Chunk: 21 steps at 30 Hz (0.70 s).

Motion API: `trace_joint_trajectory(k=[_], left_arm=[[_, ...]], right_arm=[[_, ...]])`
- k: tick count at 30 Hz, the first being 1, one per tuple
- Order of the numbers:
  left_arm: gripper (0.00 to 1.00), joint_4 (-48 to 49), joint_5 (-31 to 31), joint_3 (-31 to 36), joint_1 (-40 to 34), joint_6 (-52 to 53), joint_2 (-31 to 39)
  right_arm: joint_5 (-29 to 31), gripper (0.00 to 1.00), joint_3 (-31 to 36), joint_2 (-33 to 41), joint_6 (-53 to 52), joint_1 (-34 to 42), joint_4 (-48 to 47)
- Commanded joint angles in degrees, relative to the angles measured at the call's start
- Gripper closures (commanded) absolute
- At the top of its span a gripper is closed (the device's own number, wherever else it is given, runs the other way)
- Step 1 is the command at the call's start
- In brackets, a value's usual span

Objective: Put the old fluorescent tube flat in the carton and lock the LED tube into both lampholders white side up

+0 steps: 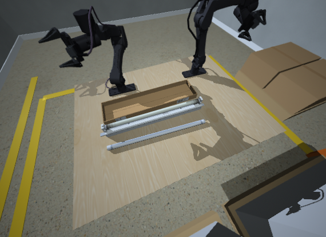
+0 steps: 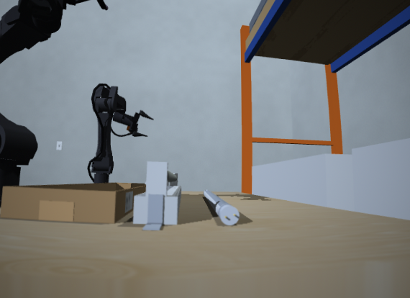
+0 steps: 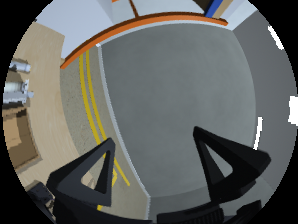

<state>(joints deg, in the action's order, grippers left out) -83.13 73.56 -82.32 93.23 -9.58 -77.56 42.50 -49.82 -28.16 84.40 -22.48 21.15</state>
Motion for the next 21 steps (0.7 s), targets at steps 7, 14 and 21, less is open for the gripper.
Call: trace_joint_trajectory(k=[7,14,21], left_arm=[[0.00,0.23,0.94,-0.69,0.00,0.45,0.60],[0.00,0.23,0.94,-0.69,0.00,0.45,0.60],[0.51,0.22,0.94,-0.67,0.01,0.46,0.61]], right_arm=[[0.00,0.00,-0.49,0.29,-0.35,0.00,0.18],[0.00,0.00,-0.49,0.29,-0.35,0.00,0.18],[-0.01,0.00,-0.49,0.29,-0.34,0.00,0.17]])
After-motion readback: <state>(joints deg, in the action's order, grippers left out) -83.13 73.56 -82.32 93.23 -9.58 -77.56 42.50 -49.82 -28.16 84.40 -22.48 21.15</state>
